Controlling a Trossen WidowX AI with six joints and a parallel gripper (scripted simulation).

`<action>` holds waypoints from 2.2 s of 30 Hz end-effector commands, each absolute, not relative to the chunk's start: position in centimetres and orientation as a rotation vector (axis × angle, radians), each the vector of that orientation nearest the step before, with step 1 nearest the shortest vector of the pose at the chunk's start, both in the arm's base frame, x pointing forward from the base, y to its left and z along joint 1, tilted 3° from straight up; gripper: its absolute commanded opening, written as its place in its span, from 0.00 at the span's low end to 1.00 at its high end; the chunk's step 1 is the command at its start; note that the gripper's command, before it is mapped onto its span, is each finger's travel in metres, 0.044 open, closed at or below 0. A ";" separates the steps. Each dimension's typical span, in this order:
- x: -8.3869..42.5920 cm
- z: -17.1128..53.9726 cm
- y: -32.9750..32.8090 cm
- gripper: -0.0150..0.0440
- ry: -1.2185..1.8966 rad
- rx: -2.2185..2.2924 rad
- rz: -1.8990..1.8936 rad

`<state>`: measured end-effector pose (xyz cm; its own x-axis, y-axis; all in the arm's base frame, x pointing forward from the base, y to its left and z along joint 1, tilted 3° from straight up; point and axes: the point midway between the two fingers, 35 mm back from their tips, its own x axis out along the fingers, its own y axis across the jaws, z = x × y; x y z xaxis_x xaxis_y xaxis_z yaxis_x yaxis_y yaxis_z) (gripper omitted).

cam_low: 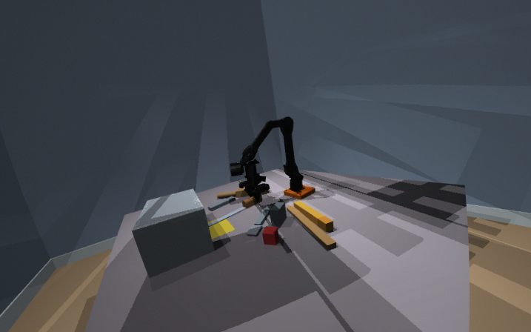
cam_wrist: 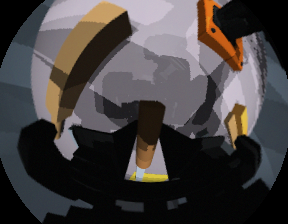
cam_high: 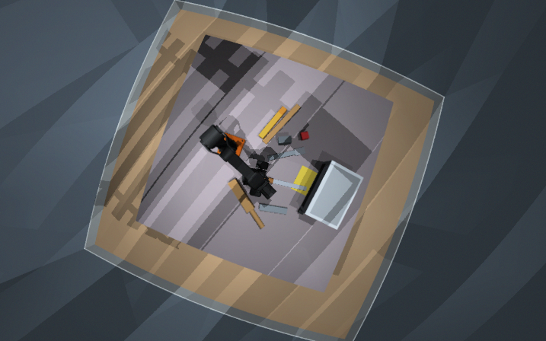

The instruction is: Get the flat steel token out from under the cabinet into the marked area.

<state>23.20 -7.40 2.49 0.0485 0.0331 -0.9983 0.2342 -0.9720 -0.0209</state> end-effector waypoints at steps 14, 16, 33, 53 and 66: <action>23.2 2.6 -7.4 0.25 0.378 2.099 -1.991; 23.2 2.6 -7.4 0.25 0.393 2.090 -1.982; 23.2 2.8 -7.4 0.25 0.512 2.006 -1.900; 23.8 2.9 -6.4 0.25 0.576 1.958 -1.853; 24.3 3.0 -5.2 0.25 0.583 1.954 -1.847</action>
